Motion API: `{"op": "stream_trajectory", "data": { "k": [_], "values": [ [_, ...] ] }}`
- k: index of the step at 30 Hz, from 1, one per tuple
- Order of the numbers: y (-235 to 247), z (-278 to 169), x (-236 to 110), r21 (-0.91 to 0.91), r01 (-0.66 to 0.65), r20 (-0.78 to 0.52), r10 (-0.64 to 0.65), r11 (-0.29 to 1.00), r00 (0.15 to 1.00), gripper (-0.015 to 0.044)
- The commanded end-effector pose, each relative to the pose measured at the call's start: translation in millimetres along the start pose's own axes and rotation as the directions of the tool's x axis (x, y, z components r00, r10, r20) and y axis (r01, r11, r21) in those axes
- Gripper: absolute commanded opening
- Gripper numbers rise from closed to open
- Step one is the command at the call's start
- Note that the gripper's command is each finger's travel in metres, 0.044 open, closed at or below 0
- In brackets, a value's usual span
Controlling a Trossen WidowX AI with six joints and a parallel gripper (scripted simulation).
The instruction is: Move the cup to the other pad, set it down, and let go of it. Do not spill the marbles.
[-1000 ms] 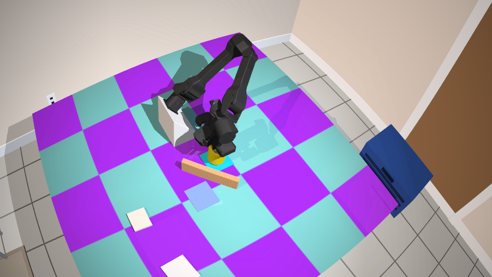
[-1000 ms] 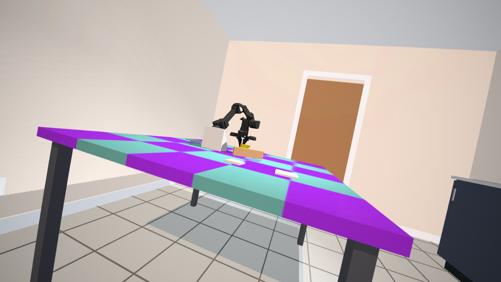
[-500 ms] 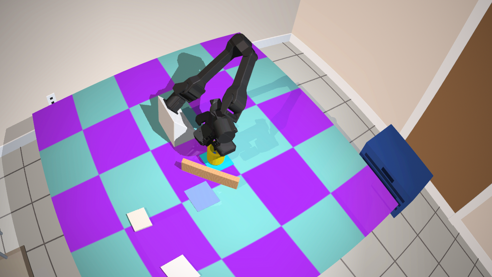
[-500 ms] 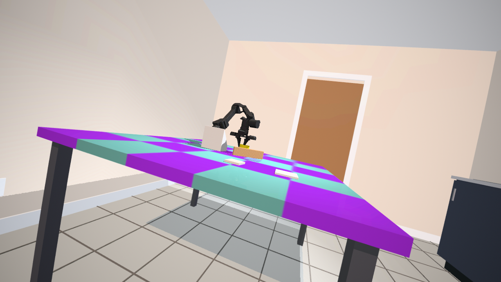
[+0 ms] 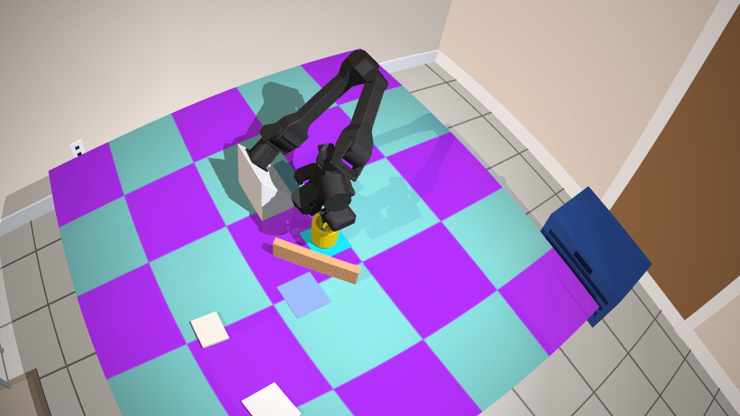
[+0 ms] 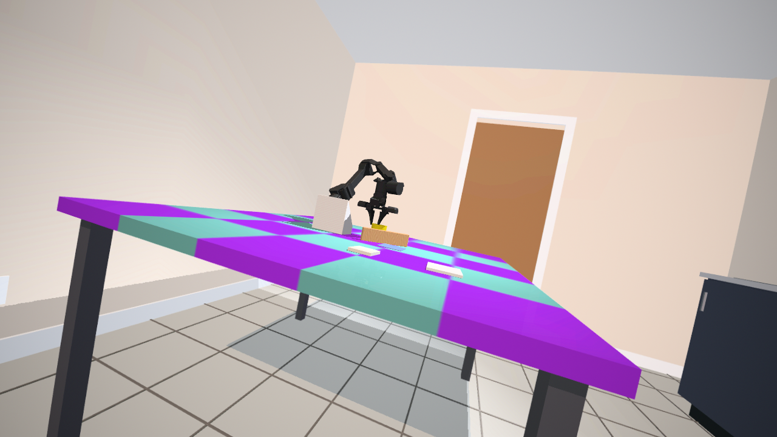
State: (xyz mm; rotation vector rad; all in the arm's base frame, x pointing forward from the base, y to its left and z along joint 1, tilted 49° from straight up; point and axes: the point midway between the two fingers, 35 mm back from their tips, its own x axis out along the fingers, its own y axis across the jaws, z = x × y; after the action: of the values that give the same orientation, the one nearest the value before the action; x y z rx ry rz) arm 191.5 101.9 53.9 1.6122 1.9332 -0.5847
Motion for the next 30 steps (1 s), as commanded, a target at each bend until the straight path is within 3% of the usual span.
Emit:
{"op": "stream_trajectory", "data": {
  "k": [1,22,30],
  "values": [
    [0.7,0.6,-4.8,-0.003,0.000,0.004,0.000,1.000,1.000,0.0147],
    [0.4,0.4,-28.5,-0.002,0.001,-0.001,-0.001,1.000,1.000,0.0147],
    [0.2,0.2,-24.9,0.002,0.000,-0.004,0.000,1.000,1.000,0.0356]
  ]
}}
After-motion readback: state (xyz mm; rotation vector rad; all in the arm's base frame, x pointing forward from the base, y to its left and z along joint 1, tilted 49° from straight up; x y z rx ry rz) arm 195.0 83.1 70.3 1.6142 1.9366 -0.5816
